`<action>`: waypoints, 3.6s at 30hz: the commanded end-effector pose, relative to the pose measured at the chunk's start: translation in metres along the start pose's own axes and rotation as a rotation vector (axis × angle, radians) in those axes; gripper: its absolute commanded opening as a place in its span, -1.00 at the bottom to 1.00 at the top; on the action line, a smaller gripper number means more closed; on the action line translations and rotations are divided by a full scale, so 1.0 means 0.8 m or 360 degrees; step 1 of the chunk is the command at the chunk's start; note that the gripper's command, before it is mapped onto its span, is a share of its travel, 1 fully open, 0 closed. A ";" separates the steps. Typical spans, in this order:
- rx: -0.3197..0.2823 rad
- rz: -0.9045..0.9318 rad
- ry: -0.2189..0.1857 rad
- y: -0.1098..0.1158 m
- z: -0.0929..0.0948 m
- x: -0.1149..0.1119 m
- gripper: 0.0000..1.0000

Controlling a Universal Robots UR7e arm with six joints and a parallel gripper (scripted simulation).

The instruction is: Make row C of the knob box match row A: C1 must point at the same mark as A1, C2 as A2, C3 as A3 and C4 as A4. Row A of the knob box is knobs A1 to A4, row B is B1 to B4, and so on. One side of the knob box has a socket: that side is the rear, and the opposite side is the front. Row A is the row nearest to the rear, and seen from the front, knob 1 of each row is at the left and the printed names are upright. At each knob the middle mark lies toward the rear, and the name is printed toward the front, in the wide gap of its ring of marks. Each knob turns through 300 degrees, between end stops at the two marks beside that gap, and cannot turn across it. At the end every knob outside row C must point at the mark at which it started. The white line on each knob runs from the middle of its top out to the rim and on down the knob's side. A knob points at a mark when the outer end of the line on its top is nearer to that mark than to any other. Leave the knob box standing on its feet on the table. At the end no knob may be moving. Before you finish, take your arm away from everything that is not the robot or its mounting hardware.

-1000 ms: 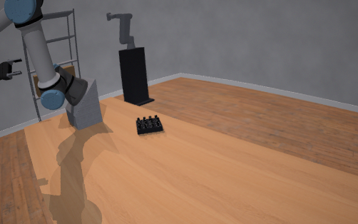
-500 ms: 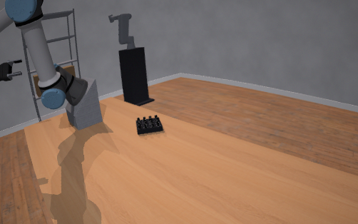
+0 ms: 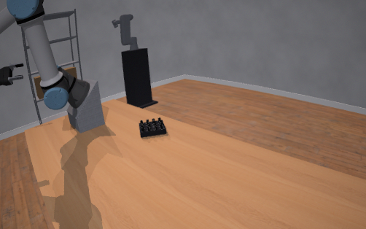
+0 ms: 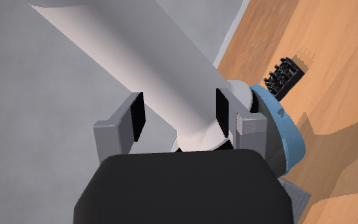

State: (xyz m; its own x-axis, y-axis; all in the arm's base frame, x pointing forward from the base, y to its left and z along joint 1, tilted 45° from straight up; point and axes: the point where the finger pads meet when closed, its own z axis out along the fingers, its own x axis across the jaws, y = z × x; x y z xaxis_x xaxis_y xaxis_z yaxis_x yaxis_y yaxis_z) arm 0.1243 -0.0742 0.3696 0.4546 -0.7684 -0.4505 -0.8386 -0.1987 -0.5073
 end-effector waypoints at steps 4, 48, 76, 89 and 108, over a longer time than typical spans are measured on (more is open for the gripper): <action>-0.0101 -0.0186 -0.0035 0.012 0.004 0.012 1.00; -0.0682 -0.1445 -0.0300 0.023 0.040 0.119 1.00; -0.0966 -0.2306 -0.0515 -0.027 0.100 0.187 1.00; -0.1067 -0.2688 -0.0616 -0.060 0.138 0.207 1.00; -0.1195 -0.3300 -0.0782 -0.118 0.213 0.219 1.00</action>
State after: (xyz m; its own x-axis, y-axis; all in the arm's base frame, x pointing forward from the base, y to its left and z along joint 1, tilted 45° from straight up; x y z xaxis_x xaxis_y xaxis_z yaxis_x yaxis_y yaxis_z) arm 0.3148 -0.0980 0.2229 0.5868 0.8096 0.0119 0.7984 -0.5761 -0.1754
